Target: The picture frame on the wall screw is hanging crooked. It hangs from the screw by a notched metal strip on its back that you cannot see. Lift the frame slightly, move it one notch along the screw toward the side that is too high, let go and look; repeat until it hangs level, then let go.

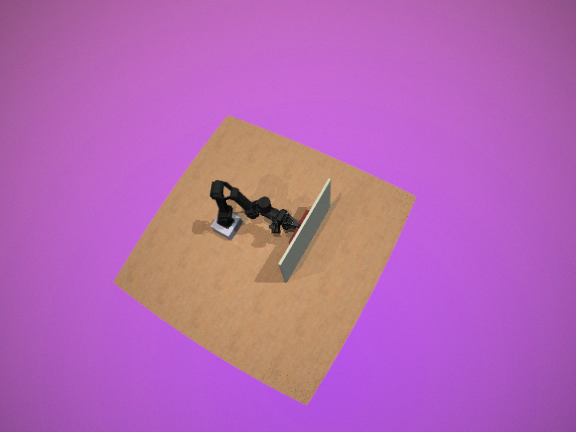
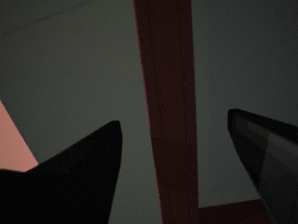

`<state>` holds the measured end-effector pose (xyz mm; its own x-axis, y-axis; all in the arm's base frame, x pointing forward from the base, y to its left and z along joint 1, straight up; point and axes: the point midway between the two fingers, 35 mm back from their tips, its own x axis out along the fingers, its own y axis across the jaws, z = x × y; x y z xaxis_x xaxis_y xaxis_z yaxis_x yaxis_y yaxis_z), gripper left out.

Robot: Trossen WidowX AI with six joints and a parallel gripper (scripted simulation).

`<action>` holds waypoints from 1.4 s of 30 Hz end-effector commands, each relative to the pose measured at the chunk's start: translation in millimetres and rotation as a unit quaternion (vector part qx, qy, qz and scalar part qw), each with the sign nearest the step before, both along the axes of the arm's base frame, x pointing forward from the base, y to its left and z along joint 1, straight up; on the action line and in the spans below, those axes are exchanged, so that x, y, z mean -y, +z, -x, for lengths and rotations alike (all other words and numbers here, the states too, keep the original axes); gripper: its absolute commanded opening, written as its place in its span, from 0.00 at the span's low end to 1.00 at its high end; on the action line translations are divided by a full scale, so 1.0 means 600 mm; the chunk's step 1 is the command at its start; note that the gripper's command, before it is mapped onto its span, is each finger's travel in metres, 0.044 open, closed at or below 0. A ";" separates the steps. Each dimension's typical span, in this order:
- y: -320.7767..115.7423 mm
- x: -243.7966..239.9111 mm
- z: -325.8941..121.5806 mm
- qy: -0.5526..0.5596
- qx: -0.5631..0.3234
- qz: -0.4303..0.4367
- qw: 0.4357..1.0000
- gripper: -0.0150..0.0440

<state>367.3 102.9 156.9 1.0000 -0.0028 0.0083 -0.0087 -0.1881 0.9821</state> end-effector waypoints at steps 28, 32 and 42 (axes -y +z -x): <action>0.004 -0.002 -0.002 0.001 0.003 0.002 1.000 0.52; 0.004 -0.002 -0.002 0.001 0.003 0.002 1.000 0.41; 0.004 -0.002 -0.002 0.001 0.003 0.002 1.000 0.25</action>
